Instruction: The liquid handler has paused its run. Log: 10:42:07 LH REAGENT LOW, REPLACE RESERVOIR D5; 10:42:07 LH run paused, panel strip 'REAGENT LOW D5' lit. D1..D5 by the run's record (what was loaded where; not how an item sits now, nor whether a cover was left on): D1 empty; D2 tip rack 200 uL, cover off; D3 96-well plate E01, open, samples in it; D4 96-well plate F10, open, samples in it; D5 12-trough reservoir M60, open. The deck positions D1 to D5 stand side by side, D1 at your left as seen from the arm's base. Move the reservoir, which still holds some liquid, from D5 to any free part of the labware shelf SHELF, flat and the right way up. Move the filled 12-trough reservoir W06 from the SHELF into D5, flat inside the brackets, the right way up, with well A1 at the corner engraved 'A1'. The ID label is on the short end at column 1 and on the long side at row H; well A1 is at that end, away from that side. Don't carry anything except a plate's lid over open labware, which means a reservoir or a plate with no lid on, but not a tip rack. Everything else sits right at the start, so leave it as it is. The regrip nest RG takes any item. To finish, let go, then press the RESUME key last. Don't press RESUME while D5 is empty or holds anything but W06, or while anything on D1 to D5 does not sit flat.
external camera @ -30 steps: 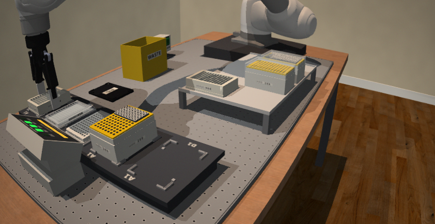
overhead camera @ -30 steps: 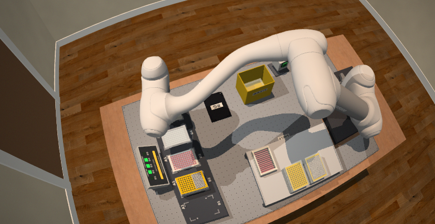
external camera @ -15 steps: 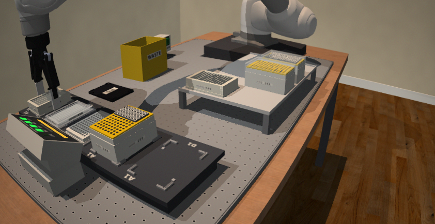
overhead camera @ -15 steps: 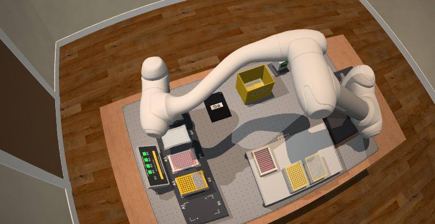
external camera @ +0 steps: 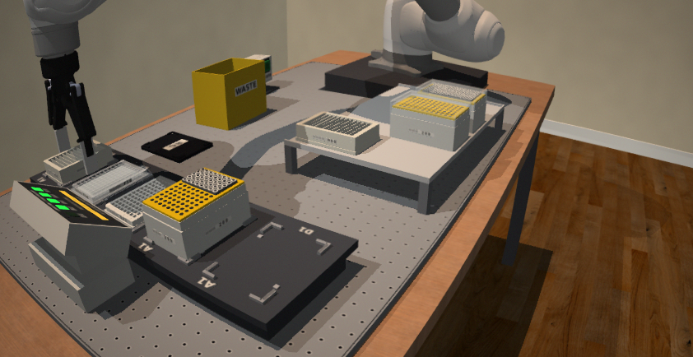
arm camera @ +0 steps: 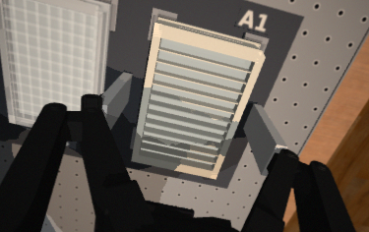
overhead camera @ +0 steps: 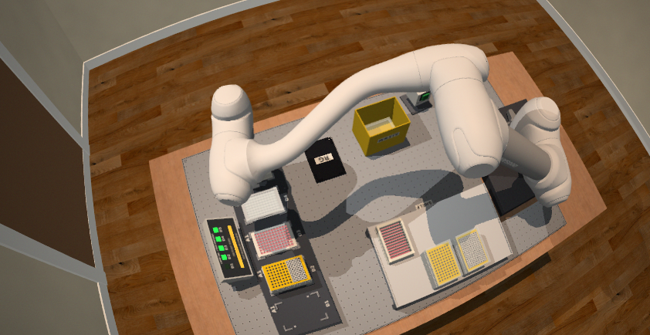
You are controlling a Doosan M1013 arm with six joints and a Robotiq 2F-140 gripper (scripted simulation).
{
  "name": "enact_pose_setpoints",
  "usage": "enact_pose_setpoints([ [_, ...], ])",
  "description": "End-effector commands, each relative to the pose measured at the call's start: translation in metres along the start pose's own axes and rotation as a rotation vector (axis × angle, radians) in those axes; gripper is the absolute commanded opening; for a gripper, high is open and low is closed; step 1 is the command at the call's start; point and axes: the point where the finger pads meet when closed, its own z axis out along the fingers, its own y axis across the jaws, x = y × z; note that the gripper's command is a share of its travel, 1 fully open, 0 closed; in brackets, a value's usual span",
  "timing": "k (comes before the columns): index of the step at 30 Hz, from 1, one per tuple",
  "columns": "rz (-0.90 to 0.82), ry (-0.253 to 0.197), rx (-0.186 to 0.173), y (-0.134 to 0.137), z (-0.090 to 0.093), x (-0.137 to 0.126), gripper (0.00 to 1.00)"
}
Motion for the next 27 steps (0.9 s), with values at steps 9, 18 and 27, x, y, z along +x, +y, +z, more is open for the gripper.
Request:
enact_pose_setpoints([
  [9,0.000,0.000,0.000,0.0000,-0.0003,0.0000,0.77],
  [18,0.000,0.000,0.000,0.0000,-0.0003,0.0000,0.77],
  [27,0.000,0.000,0.000,0.0000,-0.0037,0.0000,0.77],
])
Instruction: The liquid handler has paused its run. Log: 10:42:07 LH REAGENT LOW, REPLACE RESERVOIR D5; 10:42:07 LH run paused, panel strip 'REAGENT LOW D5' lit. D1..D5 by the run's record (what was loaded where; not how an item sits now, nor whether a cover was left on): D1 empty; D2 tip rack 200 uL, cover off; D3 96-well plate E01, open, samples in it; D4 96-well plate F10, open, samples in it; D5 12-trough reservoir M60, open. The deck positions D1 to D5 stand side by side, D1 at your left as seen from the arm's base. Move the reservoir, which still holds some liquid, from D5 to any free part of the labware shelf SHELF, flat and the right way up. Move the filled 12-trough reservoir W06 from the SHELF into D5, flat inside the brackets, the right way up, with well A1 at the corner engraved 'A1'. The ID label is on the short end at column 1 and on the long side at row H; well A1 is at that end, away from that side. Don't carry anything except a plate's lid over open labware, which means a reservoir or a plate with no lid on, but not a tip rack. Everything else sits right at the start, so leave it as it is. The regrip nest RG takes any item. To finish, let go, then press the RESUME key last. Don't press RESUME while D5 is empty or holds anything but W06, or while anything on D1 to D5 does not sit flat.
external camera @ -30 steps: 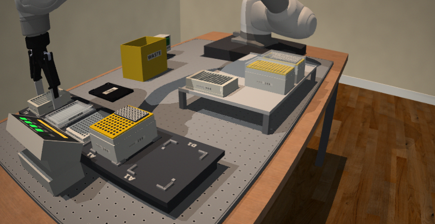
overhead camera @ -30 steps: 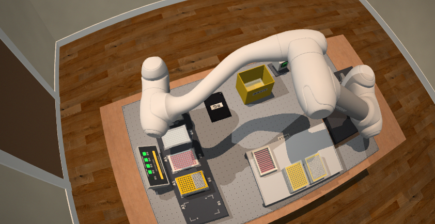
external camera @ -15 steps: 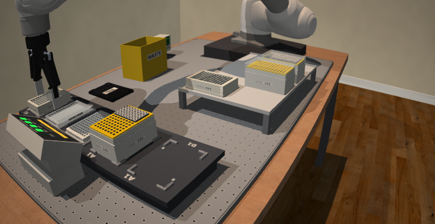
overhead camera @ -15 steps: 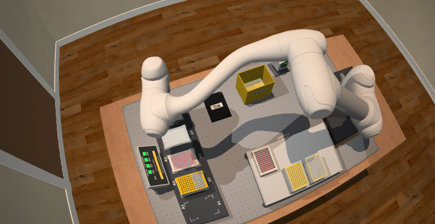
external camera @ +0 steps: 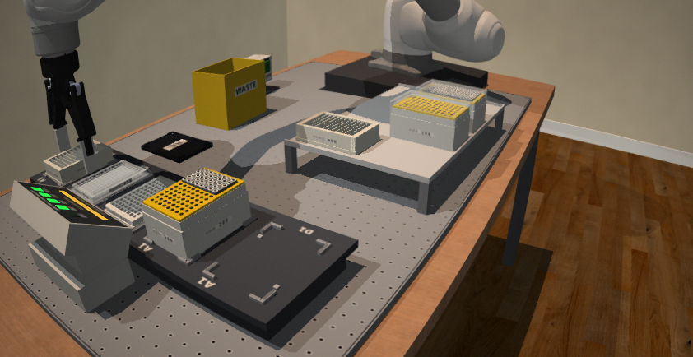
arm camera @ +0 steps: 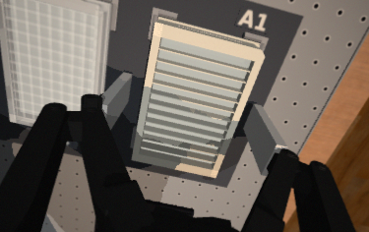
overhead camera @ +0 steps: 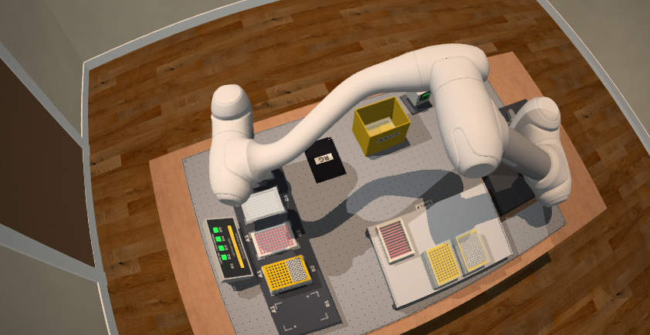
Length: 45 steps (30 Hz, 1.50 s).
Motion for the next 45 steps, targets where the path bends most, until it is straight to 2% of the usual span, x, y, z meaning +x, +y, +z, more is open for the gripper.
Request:
enact_pose_setpoints([
  [1,0.000,0.001,0.000,0.000,-0.004,0.000,0.77],
  [45,0.000,0.001,0.000,0.000,-0.071,0.000,0.77],
])
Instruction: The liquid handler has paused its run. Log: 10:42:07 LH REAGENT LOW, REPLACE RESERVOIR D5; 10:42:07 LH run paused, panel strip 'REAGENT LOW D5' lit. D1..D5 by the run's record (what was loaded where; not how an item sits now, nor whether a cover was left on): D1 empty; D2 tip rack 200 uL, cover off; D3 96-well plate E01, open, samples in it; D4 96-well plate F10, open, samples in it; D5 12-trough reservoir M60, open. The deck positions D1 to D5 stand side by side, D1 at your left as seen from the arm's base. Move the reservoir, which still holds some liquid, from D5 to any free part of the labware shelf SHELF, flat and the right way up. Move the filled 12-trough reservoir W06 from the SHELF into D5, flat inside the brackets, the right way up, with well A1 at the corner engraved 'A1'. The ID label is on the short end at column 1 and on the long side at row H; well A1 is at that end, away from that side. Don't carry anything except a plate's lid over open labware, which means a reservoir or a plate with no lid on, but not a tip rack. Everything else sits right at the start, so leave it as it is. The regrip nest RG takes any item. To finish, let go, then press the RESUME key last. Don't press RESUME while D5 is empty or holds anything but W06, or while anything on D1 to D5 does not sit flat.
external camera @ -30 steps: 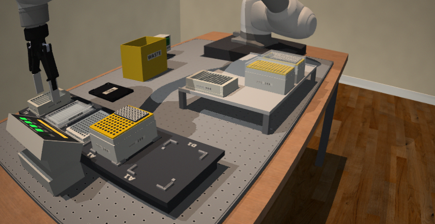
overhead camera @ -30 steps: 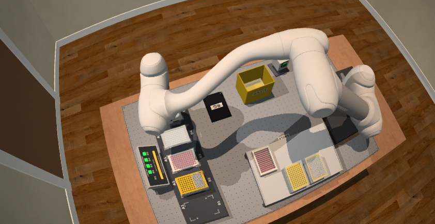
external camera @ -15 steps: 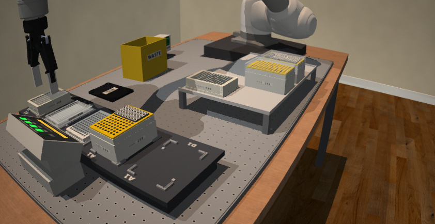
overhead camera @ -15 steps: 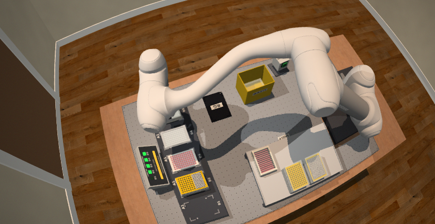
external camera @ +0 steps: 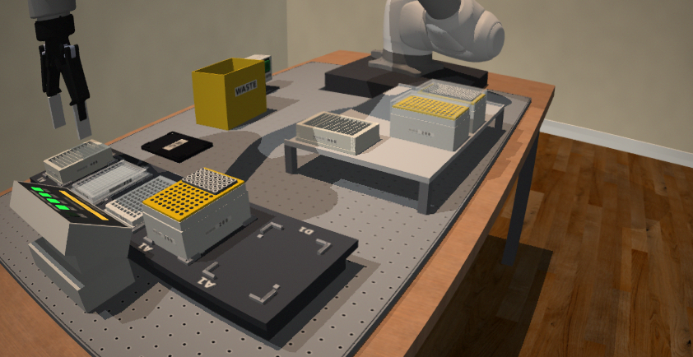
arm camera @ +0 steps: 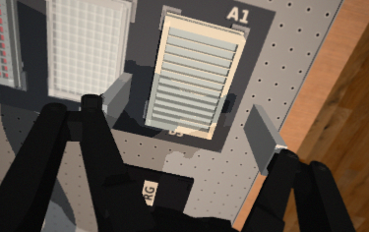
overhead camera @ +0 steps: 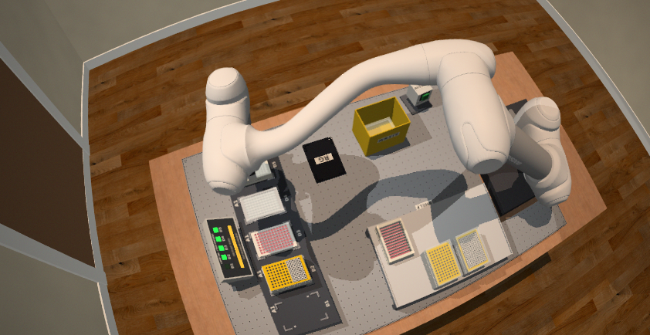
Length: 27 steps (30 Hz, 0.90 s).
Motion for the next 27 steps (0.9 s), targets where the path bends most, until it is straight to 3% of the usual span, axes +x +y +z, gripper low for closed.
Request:
enact_pose_setpoints([
  [1,0.000,0.000,0.000,0.000,-0.004,0.000,0.77],
  [27,0.000,0.000,0.000,0.000,-0.041,0.000,0.77],
])
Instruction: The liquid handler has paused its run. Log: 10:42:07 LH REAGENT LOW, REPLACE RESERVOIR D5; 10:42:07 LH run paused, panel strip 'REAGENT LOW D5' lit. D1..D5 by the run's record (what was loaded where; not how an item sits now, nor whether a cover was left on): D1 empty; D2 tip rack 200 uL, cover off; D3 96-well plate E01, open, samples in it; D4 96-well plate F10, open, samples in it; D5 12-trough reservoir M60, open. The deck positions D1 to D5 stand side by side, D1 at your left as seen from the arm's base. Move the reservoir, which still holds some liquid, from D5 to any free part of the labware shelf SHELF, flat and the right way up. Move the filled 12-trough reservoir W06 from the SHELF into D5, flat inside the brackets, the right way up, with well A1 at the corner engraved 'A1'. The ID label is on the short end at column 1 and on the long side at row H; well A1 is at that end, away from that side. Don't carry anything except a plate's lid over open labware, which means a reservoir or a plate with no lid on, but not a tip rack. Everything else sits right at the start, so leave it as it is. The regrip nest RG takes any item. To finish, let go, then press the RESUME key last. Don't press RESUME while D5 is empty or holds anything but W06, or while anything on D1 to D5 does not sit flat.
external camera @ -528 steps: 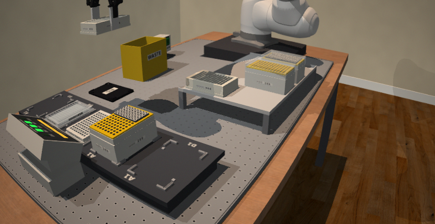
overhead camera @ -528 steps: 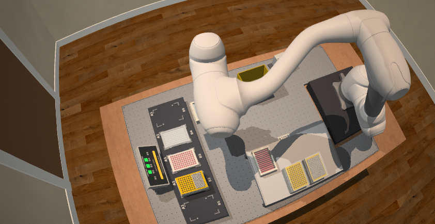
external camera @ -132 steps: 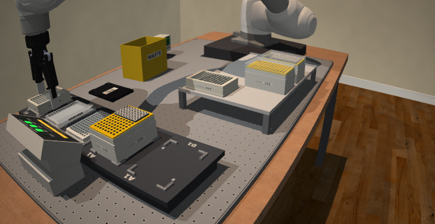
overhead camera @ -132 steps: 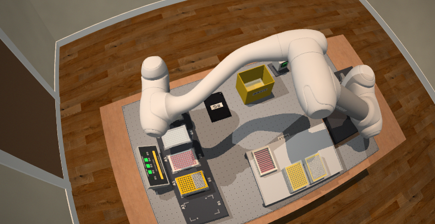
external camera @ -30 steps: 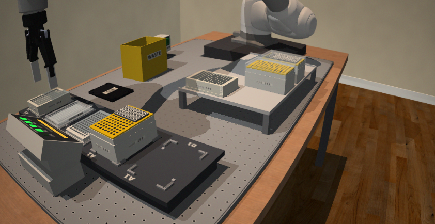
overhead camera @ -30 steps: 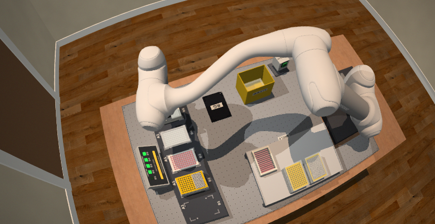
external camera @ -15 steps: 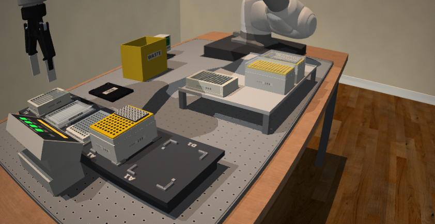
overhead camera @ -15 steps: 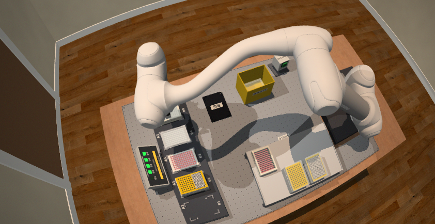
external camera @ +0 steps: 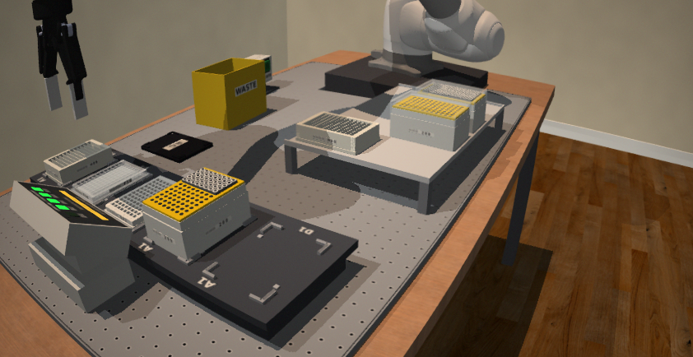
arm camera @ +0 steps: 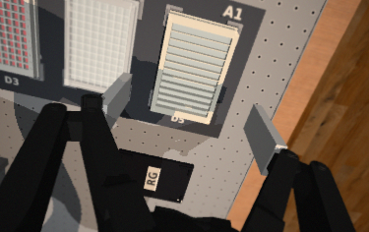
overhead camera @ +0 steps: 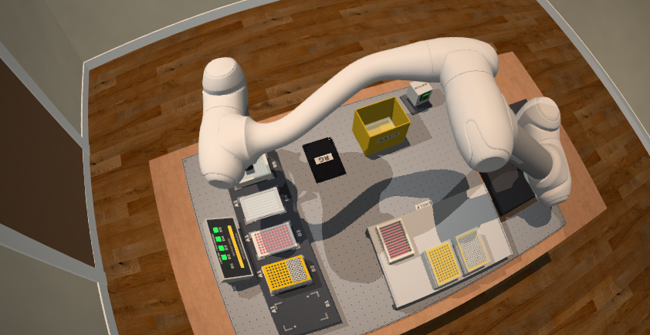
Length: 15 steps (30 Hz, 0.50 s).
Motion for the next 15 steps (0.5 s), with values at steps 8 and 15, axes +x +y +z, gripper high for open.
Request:
enact_pose_setpoints([
  [8,0.000,0.000,0.000,0.000,-0.016,0.000,0.77],
  [15,0.000,0.000,0.000,0.000,-0.024,0.000,0.77],
])
